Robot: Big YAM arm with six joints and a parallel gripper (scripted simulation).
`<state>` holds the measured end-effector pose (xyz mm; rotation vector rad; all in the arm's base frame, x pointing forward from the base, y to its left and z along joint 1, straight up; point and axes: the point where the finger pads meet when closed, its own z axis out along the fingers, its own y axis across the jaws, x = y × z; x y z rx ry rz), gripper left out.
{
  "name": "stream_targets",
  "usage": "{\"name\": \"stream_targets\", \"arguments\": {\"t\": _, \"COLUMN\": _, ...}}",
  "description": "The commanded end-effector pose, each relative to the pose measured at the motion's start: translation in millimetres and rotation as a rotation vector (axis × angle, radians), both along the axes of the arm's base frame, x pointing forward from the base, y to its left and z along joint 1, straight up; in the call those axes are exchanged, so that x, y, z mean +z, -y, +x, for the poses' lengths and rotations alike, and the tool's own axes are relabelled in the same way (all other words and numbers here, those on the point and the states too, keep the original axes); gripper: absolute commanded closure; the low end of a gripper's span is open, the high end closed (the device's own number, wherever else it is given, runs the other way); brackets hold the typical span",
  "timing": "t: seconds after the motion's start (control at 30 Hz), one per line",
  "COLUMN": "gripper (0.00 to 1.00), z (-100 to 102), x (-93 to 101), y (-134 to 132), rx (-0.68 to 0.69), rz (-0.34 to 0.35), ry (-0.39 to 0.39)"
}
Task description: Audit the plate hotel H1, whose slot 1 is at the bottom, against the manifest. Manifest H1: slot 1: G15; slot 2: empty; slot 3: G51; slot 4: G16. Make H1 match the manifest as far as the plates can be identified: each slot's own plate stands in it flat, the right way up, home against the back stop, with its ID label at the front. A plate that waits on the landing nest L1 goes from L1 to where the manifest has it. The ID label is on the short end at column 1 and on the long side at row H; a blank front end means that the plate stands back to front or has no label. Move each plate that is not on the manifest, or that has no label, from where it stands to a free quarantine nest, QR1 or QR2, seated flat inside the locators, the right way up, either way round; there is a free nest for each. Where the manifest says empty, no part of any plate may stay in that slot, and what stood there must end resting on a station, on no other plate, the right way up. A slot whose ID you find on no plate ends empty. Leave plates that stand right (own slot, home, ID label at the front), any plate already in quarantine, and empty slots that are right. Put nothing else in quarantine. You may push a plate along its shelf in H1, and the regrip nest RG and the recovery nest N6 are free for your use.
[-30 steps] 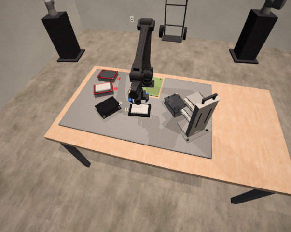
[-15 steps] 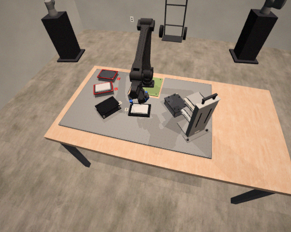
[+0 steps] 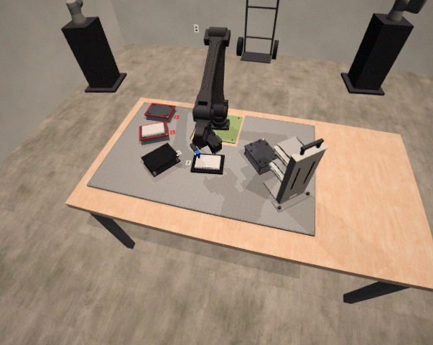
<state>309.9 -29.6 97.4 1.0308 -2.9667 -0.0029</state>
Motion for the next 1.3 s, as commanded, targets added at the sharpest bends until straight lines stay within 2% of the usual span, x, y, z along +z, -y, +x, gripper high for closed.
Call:
{"name": "stream_targets", "arguments": {"t": 0.0, "gripper": 0.00, "z": 19, "x": 18.2, "y": 2, "rx": 0.133, "rz": -0.006, "ry": 0.058}}
{"name": "stream_targets", "arguments": {"t": 0.27, "gripper": 0.00, "z": 18, "x": 18.0, "y": 2, "rx": 0.346, "rz": -0.012, "ry": 0.057}}
{"name": "stream_targets", "arguments": {"t": 0.33, "gripper": 0.00, "z": 18, "x": 18.0, "y": 2, "rx": 0.346, "rz": -0.012, "ry": 0.057}}
{"name": "stream_targets", "arguments": {"t": 0.83, "gripper": 0.00, "z": 18, "x": 17.6, "y": 2, "rx": 0.746, "rz": -0.021, "ry": 0.053}}
{"name": "stream_targets", "arguments": {"t": 0.9, "gripper": 0.00, "z": 18, "x": 17.6, "y": 2, "rx": 0.746, "rz": -0.021, "ry": 0.053}}
{"name": "stream_targets", "arguments": {"t": 1.13, "gripper": 0.00, "z": 18, "x": 17.5, "y": 2, "rx": 0.902, "rz": -0.025, "ry": 0.051}}
{"name": "stream_targets", "arguments": {"t": 1.2, "gripper": 0.00, "z": 5, "x": -2.9, "y": 1, "rx": 0.902, "rz": -0.002, "ry": 0.013}}
{"name": "stream_targets", "arguments": {"t": 1.27, "gripper": 0.00, "z": 5, "x": -5.6, "y": 1, "rx": 0.902, "rz": -0.002, "ry": 0.013}}
